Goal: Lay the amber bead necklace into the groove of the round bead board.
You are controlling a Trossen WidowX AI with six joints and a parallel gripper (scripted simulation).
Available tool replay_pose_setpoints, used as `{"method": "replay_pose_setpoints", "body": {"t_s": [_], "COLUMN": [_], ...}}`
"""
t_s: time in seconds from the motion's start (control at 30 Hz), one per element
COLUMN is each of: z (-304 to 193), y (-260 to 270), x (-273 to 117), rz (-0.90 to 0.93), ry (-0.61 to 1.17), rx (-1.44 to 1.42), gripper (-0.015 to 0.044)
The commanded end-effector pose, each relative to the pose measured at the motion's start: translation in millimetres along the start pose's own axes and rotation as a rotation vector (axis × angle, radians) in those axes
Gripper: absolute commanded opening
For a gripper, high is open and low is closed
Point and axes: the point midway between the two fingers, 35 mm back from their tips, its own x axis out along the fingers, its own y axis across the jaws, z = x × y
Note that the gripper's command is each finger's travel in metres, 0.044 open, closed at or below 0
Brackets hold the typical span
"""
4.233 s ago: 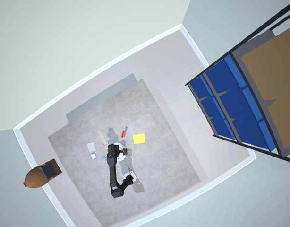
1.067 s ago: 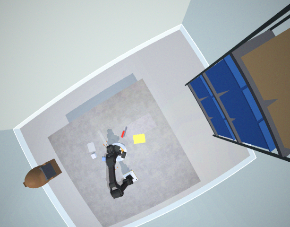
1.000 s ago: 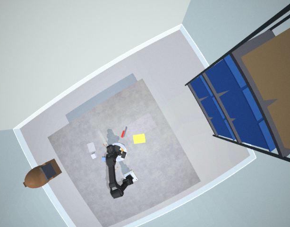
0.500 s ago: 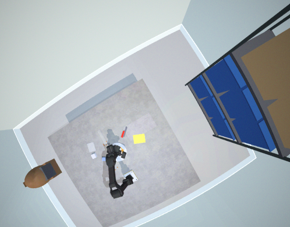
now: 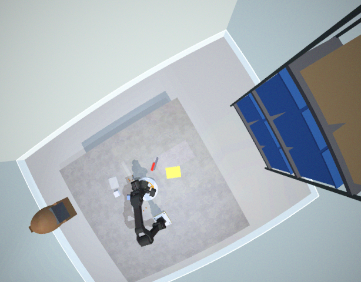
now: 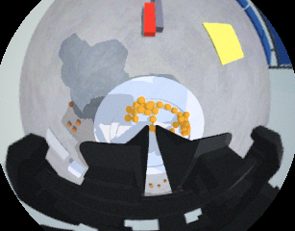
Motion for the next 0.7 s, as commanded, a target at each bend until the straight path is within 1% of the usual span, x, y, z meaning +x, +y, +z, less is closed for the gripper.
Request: {"method": "replay_pose_setpoints", "body": {"t_s": [0.0,0.1,0.67], "z": [0.8,0.8,0.2], "y": [1.2,1.2,1.5], "x": [2.1,4.0,1.3], "rz": [-0.004,-0.004,0.000], "ry": [-0.001,-0.001,0.001], "rx": [0.004,0.004,0.000], "gripper": [0.0000,0.0000,0.0440]}}
